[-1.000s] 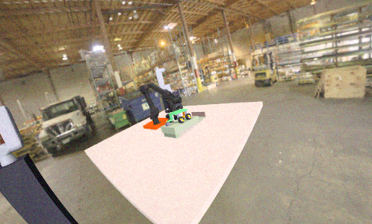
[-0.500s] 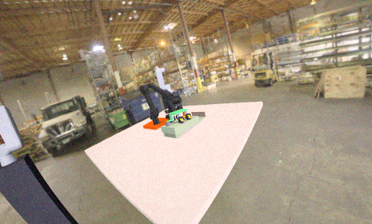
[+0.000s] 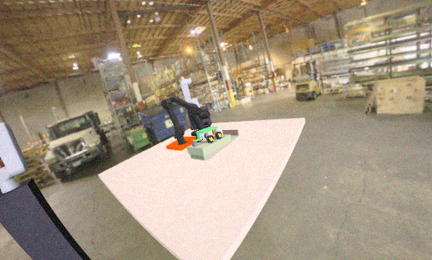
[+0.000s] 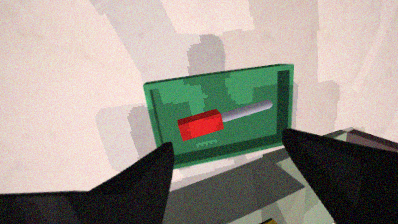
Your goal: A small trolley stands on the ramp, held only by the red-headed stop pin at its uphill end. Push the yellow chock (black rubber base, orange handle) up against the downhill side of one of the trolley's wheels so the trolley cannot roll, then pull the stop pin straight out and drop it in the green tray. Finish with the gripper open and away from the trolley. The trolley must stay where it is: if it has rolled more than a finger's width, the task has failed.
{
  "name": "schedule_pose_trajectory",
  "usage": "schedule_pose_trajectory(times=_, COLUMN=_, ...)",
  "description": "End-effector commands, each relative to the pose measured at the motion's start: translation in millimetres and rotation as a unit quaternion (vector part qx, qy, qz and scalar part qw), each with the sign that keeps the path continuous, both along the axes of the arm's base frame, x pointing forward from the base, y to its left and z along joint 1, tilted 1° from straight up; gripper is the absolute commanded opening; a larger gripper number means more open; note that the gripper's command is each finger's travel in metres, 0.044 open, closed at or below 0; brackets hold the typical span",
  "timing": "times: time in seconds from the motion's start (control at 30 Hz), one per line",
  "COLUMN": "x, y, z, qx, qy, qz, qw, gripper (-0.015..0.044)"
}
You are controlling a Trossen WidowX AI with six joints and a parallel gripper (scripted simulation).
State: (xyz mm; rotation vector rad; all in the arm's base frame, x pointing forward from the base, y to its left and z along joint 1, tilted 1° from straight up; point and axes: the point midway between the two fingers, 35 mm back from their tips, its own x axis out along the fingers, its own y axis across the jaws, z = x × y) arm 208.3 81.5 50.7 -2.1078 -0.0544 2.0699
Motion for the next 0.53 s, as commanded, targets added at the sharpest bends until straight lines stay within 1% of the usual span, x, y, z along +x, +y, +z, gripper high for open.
schedule_pose_trajectory(times=0.0, x=-0.7, y=0.1, z=13.4, qx=0.003, qy=-0.002, qz=0.002, qw=1.000, gripper=0.0419)
schedule_pose_trajectory(times=0.03, x=-1.1, y=-0.1, z=17.0, qx=0.003, qy=-0.002, qz=0.002, qw=1.000, gripper=0.0440)
schedule_pose_trajectory(times=0.5, x=-4.5, y=-0.6, z=58.7, qx=0.003, qy=-0.002, qz=0.002, qw=1.000, gripper=0.0440)
